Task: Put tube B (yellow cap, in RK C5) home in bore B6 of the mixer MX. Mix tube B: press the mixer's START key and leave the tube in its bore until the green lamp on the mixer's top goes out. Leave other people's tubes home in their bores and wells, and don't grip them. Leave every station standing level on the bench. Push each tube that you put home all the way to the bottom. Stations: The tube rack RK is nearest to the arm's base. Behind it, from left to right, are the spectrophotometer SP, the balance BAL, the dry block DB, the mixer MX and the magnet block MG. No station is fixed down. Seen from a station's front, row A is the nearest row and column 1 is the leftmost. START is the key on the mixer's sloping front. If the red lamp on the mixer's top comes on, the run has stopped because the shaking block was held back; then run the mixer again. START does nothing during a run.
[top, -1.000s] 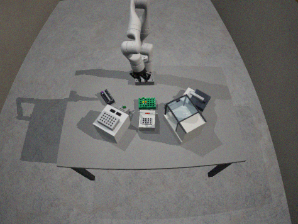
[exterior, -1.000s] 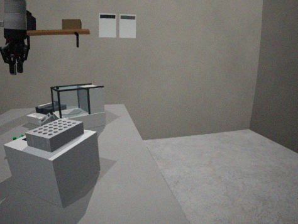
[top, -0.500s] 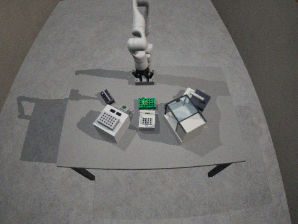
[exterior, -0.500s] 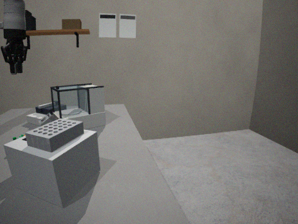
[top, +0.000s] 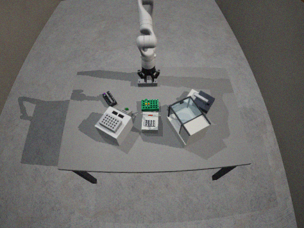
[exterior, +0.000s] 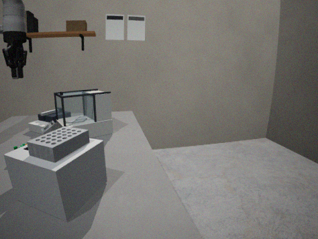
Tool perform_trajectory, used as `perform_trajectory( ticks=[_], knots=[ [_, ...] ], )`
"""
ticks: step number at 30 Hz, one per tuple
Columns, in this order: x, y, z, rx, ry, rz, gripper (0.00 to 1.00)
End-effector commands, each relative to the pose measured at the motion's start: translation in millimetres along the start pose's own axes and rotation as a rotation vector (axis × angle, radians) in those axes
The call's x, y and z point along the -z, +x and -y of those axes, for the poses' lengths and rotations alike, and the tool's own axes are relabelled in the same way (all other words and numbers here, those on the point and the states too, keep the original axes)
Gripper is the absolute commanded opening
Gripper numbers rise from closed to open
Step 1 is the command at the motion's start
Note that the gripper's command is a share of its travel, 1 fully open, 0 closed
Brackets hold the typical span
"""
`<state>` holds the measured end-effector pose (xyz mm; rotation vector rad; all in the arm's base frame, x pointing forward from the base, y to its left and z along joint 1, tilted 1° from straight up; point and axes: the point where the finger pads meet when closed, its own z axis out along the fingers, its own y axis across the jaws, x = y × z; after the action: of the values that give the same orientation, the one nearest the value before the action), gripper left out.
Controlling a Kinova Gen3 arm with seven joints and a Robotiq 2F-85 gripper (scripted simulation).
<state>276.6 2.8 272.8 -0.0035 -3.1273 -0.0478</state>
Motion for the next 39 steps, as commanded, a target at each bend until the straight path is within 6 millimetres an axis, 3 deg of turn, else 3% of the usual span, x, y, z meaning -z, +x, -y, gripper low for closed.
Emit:
perform_trajectory(
  ticks=[1,11,39],
  knots=[
    [0,0,-2,0.030,0.018,0.019,0.42],
    [0,0,-1,0.030,0.018,0.018,0.42],
    [-83,-1,1,1.018,0.132,-0.094,0.42]
  ],
)
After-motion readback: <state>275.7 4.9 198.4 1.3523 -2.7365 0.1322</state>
